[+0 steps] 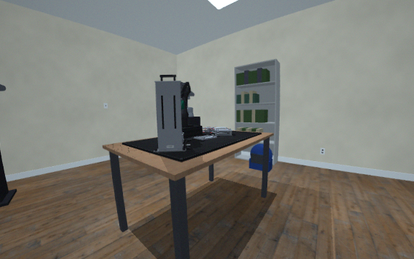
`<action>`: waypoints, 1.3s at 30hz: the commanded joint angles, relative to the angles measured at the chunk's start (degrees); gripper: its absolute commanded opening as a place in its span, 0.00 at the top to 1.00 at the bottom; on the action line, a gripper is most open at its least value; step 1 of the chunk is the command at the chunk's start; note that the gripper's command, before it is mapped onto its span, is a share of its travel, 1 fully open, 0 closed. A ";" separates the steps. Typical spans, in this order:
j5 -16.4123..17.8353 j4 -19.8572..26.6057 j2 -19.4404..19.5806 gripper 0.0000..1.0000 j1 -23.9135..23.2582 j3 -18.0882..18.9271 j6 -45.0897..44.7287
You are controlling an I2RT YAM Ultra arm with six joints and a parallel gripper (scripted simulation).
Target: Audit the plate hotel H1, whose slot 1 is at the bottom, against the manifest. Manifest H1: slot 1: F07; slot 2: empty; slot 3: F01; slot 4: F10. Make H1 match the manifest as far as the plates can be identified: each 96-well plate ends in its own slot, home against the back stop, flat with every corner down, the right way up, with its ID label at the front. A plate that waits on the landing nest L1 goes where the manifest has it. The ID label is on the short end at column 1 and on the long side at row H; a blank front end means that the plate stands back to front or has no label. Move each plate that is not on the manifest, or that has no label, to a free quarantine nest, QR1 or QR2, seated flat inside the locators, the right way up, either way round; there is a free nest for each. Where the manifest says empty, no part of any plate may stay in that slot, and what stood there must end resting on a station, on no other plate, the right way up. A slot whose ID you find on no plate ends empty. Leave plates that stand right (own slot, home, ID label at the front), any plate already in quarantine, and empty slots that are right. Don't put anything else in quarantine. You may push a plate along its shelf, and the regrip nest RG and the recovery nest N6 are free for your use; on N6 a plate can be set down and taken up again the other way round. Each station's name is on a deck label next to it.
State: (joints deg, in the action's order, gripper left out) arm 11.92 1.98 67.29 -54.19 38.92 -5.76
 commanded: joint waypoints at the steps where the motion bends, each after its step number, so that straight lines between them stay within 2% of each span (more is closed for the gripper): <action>1: -0.26 -2.50 0.66 0.00 0.16 1.06 0.26; 15: -1.11 -5.55 5.64 0.00 1.14 3.11 0.73; 39: -1.15 -5.69 5.80 0.00 1.17 3.13 0.74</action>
